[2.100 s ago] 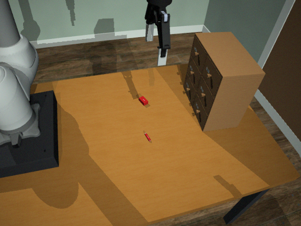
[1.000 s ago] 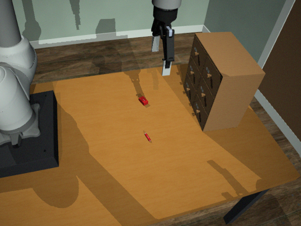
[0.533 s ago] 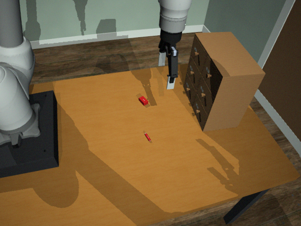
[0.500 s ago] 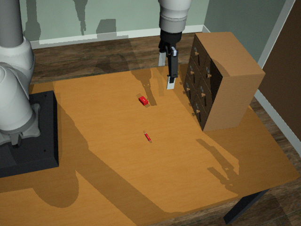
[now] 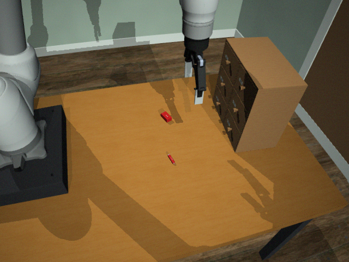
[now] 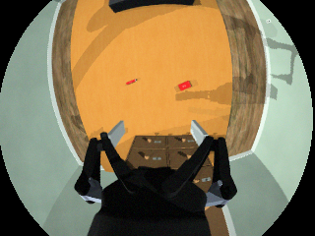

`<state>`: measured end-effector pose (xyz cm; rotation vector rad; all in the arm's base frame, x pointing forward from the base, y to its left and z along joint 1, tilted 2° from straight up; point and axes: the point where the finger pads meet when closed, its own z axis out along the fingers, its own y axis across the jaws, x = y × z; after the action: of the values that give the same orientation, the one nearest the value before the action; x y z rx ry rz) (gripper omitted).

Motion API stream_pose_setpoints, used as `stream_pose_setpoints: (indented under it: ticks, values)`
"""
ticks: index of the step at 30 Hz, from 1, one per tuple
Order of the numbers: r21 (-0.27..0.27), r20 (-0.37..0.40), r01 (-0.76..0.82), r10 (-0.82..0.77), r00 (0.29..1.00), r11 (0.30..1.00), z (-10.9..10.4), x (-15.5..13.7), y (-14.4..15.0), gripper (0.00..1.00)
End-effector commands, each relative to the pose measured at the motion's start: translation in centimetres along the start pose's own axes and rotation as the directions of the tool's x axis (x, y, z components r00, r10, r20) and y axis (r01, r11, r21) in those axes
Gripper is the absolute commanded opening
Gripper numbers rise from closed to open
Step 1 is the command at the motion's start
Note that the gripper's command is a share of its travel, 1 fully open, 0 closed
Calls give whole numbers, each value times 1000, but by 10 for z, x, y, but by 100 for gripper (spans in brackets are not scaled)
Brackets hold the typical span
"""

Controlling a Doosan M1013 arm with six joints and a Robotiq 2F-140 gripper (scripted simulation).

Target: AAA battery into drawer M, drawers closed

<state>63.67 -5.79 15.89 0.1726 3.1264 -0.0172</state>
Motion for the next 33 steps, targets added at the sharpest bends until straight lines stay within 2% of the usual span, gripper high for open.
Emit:
stream_pose_setpoints:
  ticks: [1,12,24,26,33]
  values:
    - [0,22,0,0,1000,1000,2,-2,0,100]
    - [0,131,0,0,991,1000,11,-11,0,100]
    - [0,349,0,0,937,1000,30,-29,0,100]
    - [0,349,0,0,937,1000,30,-29,0,100]
    - [0,495,0,0,869,1000,44,-42,0,100]
